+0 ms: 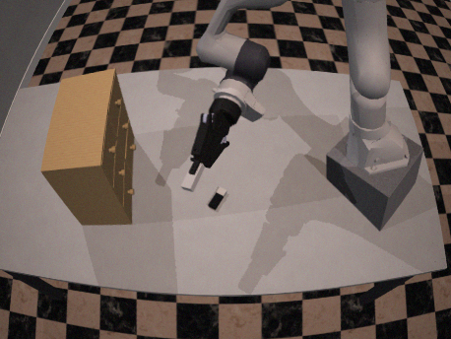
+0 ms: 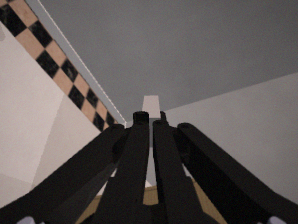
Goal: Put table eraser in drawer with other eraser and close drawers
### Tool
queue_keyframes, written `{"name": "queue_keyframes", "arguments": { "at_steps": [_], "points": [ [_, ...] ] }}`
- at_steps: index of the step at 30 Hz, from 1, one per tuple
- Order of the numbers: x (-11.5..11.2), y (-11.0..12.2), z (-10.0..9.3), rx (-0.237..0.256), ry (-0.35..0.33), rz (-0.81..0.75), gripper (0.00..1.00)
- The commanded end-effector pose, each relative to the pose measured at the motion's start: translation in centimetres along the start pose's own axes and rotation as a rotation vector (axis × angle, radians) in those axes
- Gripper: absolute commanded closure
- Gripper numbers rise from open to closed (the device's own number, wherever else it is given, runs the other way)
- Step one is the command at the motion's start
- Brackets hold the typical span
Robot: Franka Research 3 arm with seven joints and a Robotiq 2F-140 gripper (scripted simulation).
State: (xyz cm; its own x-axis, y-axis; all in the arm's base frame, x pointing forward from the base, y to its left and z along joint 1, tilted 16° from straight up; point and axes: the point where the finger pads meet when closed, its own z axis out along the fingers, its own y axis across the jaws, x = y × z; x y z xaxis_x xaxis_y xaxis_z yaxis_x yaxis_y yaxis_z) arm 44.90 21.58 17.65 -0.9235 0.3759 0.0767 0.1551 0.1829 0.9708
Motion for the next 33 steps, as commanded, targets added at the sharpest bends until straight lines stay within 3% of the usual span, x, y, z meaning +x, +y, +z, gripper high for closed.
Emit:
{"name": "queue_keyframes", "arguments": {
  "at_steps": [1,5,6,8,10,13,14,20,21,23,28,29,33],
  "points": [
    [1.8,-1.0,0.0,0.058,0.081,-0.261,1.00],
    [1.8,-1.0,0.0,0.068,0.095,-0.304,1.00],
    [3.8,-2.0,-0.6,0.102,0.167,-0.399,1.00],
    [3.8,-2.0,-0.6,0.102,0.167,-0.399,1.00],
    [3.8,-2.0,-0.6,0.126,0.212,-0.516,1.00],
    [3.8,-2.0,-0.6,0.126,0.212,-0.516,1.00],
    [5.2,-3.2,-1.6,0.158,0.289,-0.619,1.00],
    [5.2,-3.2,-1.6,0.175,0.338,-0.734,1.00],
    [6.2,-4.4,-3.0,0.201,0.413,-0.827,1.00],
    [6.2,-4.4,-3.0,0.211,0.447,-0.895,1.00],
    [6.2,-4.4,-3.0,0.214,0.471,-0.955,1.00],
    [6.7,-5.4,-4.6,0.237,0.550,-1.048,1.00],
    [6.7,-5.4,-4.6,0.242,0.611,-1.175,1.00]
  ]
}}
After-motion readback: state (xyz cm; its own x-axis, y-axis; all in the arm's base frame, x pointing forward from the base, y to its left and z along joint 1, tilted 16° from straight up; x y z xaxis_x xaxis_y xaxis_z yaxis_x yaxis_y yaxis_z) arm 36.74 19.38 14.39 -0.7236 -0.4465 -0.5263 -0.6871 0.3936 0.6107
